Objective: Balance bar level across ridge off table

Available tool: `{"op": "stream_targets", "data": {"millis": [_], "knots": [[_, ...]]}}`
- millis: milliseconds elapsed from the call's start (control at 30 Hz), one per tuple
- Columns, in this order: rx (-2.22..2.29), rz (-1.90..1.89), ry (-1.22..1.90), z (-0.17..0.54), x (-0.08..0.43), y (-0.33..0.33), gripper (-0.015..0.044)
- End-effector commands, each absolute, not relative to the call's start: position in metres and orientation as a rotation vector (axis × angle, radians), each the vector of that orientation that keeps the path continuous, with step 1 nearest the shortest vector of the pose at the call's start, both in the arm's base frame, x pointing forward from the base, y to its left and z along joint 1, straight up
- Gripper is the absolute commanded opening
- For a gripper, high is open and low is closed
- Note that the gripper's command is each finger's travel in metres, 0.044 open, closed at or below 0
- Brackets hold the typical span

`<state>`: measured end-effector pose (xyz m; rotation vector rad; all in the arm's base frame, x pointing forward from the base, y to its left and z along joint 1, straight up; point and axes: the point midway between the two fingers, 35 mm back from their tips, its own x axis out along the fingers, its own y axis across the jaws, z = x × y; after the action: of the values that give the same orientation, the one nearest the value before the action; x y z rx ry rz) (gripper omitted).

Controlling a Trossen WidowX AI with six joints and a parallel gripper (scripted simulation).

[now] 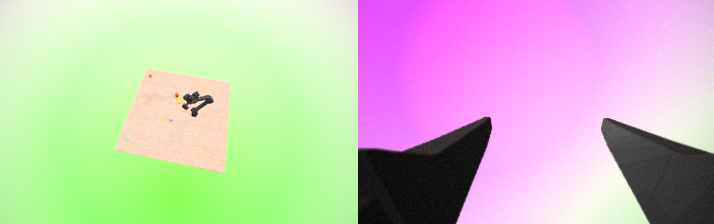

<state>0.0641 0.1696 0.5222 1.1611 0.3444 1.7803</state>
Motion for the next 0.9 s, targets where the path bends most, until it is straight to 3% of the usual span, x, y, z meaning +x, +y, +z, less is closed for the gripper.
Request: {"op": "stream_targets", "data": {"millis": [0,100,867], "knots": [[1.165,1.774,0.342,0.522,0.066,0.170,0.0374],[1.224,1.686,0.300,0.522,0.089,0.170,0.0315],[0.879,1.184,-0.019,0.498,0.205,0.166,0.0315]]}}
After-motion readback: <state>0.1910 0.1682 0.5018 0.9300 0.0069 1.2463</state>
